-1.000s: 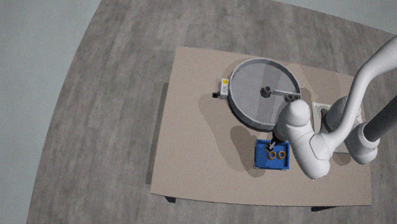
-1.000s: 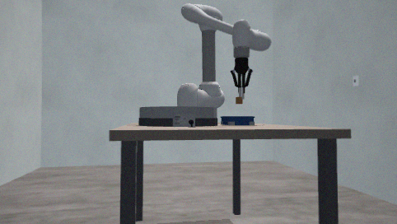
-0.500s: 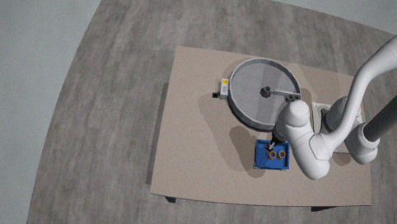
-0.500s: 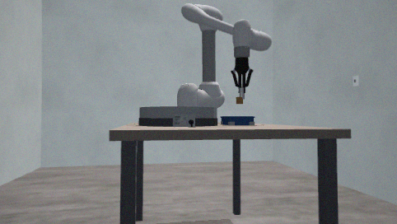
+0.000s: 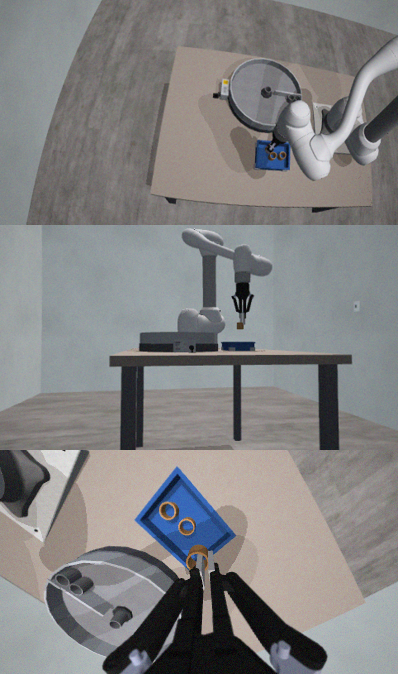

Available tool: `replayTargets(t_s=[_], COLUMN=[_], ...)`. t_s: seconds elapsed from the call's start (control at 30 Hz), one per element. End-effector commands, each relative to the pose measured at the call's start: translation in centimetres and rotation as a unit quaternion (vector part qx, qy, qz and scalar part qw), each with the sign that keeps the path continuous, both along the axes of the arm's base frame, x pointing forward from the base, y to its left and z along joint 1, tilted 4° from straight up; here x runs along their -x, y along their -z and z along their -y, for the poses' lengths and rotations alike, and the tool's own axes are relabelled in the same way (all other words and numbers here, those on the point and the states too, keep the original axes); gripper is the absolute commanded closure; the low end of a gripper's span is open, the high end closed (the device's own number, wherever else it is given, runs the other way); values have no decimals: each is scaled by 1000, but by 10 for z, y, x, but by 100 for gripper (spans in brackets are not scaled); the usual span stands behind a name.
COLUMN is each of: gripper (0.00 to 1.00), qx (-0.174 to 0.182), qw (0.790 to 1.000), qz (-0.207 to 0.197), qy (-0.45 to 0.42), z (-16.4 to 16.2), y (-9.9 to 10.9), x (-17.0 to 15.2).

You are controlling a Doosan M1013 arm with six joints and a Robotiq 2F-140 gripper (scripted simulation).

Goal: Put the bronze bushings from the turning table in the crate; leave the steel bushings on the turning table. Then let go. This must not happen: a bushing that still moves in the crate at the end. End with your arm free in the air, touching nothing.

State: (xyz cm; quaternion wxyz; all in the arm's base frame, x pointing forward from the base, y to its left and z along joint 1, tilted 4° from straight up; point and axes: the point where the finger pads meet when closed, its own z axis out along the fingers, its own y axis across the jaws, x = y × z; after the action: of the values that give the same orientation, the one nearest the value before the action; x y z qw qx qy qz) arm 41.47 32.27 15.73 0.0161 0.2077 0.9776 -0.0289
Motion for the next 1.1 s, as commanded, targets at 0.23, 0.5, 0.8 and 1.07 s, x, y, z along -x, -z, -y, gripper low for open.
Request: replayTargets(t_s=[0.23, 0.5, 0.8, 1.07], gripper=[100, 100, 100, 100], qx=[2, 2, 2, 2], qw=[1000, 1000, 1000, 1000], qz=[4, 4, 4, 4], qy=[0, 0, 0, 0], z=[-2, -2, -2, 1], y=[-1, -1, 9, 53], x=[-5, -5, -5, -6])
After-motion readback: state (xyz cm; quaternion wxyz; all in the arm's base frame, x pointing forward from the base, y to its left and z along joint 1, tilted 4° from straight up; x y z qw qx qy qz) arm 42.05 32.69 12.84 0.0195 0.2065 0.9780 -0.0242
